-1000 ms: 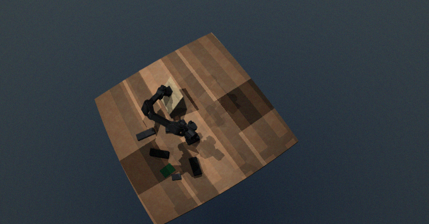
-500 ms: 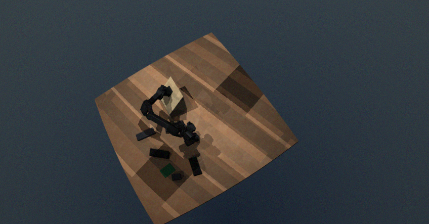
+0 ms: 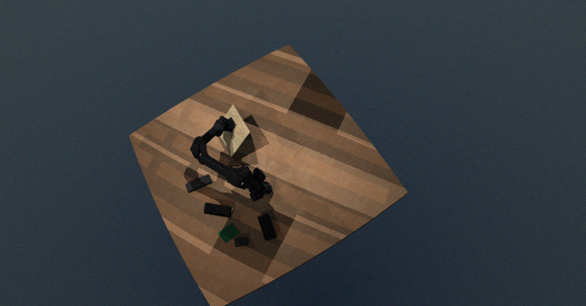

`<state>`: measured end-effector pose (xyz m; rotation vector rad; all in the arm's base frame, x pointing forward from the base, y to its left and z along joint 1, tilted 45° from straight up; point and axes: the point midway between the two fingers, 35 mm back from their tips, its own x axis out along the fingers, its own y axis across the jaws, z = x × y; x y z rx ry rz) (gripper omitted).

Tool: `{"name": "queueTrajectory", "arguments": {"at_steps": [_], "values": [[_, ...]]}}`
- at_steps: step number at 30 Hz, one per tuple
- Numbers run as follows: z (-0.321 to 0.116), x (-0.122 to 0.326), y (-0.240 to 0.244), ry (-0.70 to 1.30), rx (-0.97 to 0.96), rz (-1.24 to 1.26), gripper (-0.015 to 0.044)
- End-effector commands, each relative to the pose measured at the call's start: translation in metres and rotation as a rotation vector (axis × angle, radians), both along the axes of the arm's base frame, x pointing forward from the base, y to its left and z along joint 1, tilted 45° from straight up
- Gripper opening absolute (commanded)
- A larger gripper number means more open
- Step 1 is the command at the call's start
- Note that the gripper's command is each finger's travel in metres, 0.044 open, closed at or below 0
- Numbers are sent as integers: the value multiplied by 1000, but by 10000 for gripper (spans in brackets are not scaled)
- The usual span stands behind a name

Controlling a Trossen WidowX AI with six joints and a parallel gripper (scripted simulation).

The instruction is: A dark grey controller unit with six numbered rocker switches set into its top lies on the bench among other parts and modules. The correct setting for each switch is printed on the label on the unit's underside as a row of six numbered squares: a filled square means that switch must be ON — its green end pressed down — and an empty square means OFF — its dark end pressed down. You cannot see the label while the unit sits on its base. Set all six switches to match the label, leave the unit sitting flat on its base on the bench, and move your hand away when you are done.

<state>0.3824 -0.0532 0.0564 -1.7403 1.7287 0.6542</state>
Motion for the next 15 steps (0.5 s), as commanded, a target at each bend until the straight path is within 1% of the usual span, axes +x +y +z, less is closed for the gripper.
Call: {"name": "queueTrajectory", "arguments": {"at_steps": [1,15], "values": [[-4,-2,-6,10,-1,-8,338],[-1,-3,-17,10,-1,-8,338]]}}
